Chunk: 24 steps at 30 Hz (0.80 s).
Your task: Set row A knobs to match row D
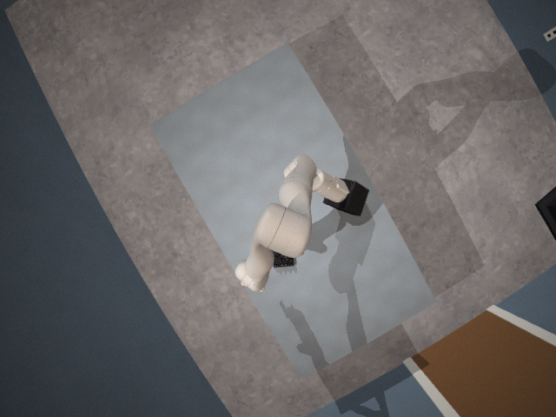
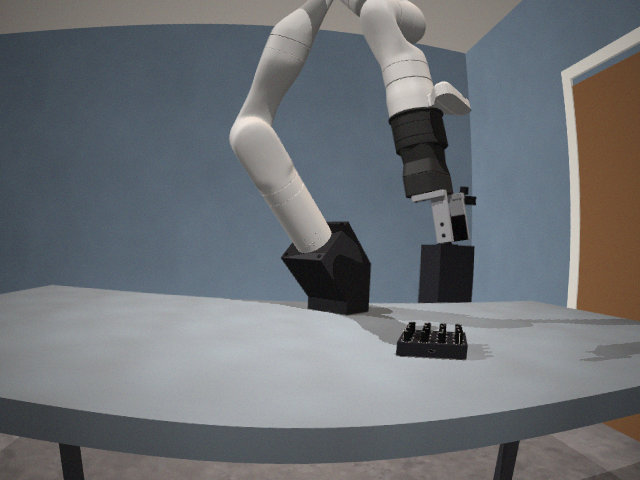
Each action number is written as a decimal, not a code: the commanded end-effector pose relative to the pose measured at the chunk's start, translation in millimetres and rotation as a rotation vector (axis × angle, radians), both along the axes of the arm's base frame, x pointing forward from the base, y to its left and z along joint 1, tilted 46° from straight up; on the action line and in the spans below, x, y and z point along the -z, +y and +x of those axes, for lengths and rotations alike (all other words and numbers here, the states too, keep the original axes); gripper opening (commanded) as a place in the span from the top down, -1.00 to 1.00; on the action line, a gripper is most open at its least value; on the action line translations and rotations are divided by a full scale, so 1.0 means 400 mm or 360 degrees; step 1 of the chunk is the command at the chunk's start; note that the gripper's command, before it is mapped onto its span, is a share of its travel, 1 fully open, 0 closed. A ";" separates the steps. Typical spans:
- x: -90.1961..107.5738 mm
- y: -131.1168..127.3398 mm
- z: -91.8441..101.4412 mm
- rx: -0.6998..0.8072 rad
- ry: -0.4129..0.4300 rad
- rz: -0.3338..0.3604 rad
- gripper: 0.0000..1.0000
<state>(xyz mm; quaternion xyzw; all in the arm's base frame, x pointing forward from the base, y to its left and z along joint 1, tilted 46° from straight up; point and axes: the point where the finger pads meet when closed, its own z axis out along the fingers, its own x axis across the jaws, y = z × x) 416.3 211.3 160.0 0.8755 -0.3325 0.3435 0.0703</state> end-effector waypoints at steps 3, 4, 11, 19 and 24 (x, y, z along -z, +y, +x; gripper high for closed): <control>0.005 -0.005 -0.001 0.0002 0.0001 -0.0011 -1.00; 0.005 -0.005 -0.001 0.0002 0.0001 -0.0011 -1.00; 0.031 -0.011 -0.009 -0.0021 0.0022 -0.0045 -1.00; 0.056 -0.018 -0.018 -0.0043 0.0041 -0.0078 -1.00; 0.069 -0.022 -0.023 -0.0055 0.0052 -0.0096 -1.00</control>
